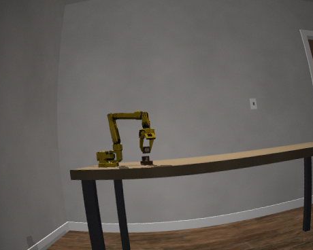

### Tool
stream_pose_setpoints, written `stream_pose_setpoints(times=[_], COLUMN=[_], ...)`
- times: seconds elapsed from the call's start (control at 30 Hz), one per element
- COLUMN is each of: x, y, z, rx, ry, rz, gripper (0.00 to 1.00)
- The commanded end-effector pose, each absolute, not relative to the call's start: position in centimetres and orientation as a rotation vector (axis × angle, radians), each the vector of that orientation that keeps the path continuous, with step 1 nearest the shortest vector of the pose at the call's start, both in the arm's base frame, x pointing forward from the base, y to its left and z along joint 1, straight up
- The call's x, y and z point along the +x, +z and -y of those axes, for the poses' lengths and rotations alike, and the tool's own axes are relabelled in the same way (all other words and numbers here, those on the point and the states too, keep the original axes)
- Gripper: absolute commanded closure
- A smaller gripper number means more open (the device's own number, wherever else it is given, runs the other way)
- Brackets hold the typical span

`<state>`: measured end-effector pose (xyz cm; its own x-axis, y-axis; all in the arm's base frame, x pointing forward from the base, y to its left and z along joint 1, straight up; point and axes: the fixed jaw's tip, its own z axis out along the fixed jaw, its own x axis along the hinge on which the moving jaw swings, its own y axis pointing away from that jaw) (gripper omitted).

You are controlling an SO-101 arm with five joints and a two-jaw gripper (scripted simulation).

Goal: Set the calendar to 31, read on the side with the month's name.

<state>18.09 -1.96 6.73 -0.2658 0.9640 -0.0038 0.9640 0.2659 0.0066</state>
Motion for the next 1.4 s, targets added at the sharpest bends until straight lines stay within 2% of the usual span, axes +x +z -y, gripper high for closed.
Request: stream_pose_setpoints(times=[0.0,1.37], x=[18.2,18.5], y=[7.5,5.9], z=[1.8,1.8], rx=[1.855,1.851], ry=[0.035,0.035], rz=[-2.487,-2.49], gripper=[1.0,1.0])
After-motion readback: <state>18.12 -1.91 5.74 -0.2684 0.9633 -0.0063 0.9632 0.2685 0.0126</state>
